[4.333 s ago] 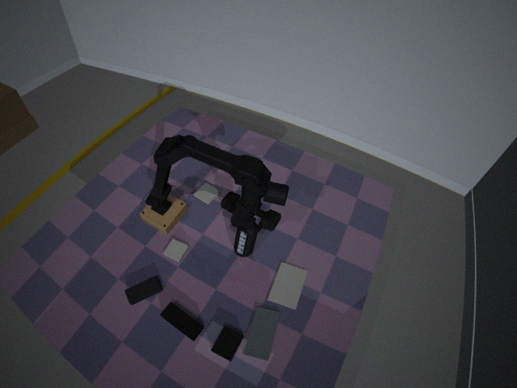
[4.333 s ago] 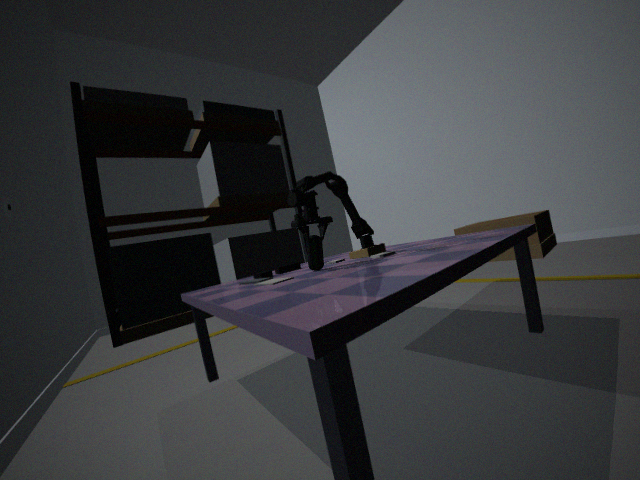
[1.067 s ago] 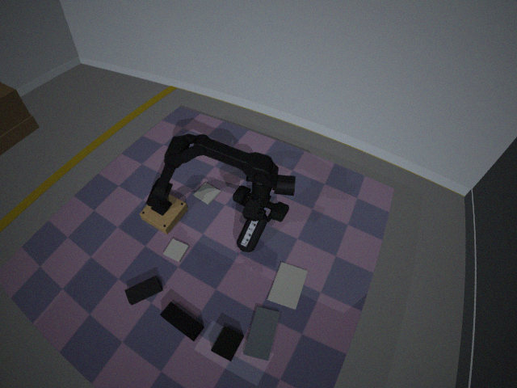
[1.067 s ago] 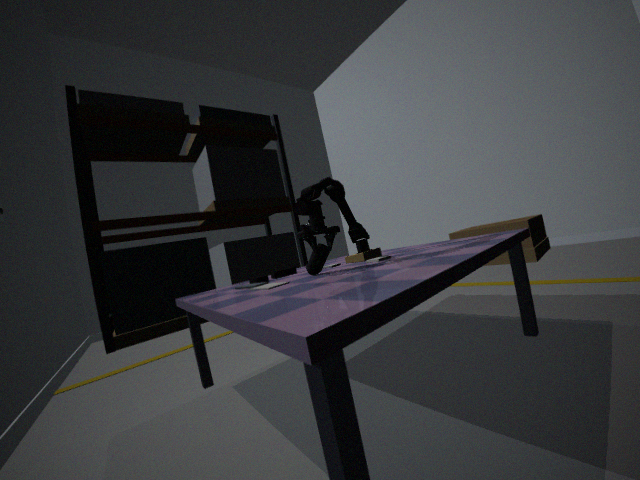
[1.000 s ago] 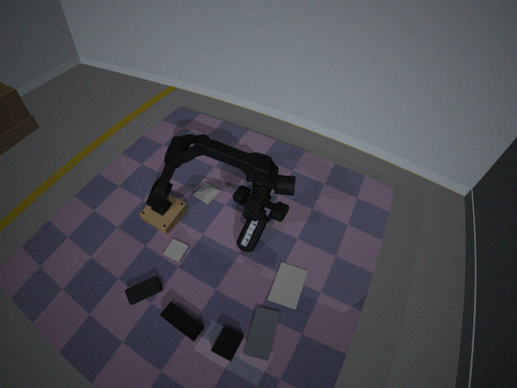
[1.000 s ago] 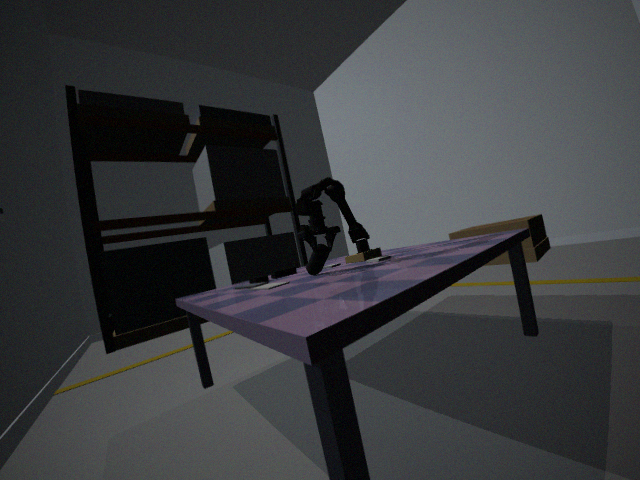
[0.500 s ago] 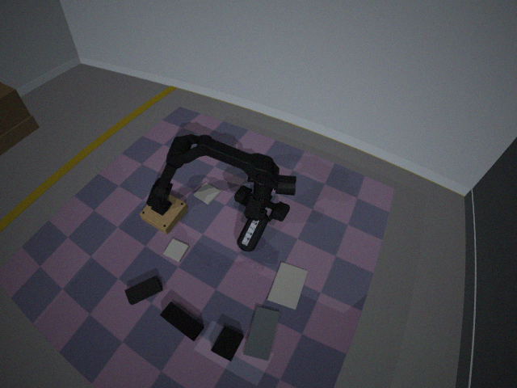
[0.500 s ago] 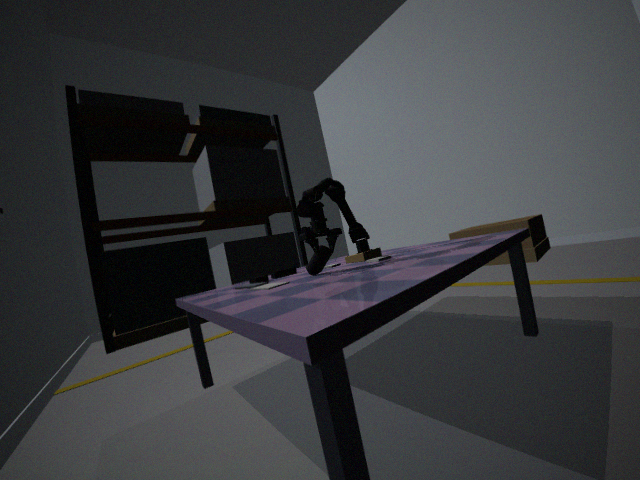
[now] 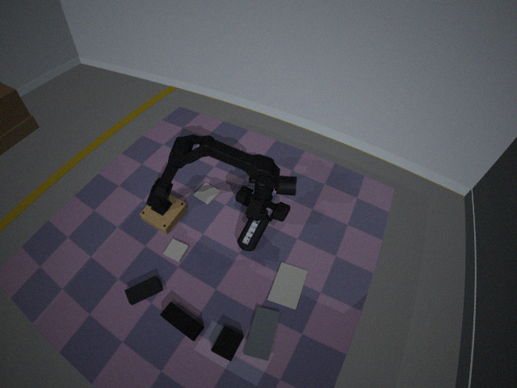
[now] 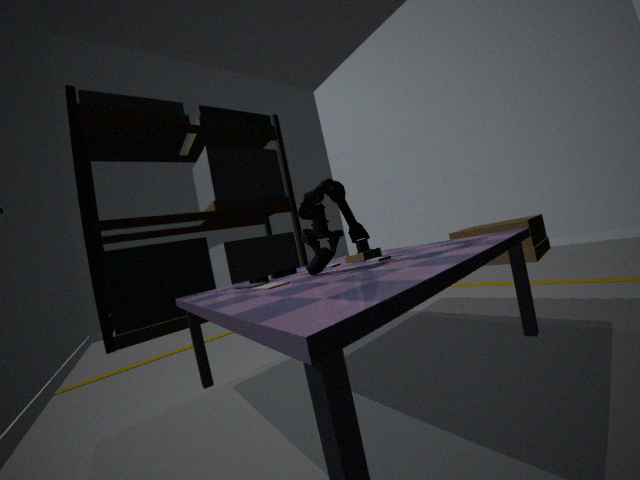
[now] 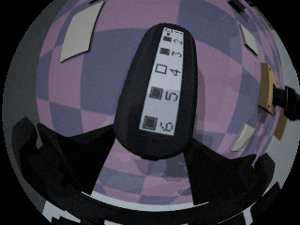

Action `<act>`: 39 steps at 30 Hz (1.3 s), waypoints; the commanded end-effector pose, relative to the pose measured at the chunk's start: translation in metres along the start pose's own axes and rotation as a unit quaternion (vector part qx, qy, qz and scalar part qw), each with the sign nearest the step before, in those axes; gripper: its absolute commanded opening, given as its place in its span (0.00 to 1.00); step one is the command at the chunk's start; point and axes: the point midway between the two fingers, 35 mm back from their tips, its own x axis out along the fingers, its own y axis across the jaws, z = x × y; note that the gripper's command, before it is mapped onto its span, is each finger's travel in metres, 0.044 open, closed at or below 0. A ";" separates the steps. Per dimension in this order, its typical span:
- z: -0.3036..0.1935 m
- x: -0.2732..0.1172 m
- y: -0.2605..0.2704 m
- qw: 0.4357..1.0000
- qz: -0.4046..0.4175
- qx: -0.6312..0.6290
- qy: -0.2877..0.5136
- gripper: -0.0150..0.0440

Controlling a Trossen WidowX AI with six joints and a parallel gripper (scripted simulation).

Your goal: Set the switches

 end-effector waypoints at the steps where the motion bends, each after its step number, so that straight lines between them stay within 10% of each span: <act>1: 0.004 0.008 -0.002 1.000 -0.009 0.008 -0.007 0.83; 39: -0.008 0.036 -0.002 1.000 -0.009 0.008 -0.007 0.83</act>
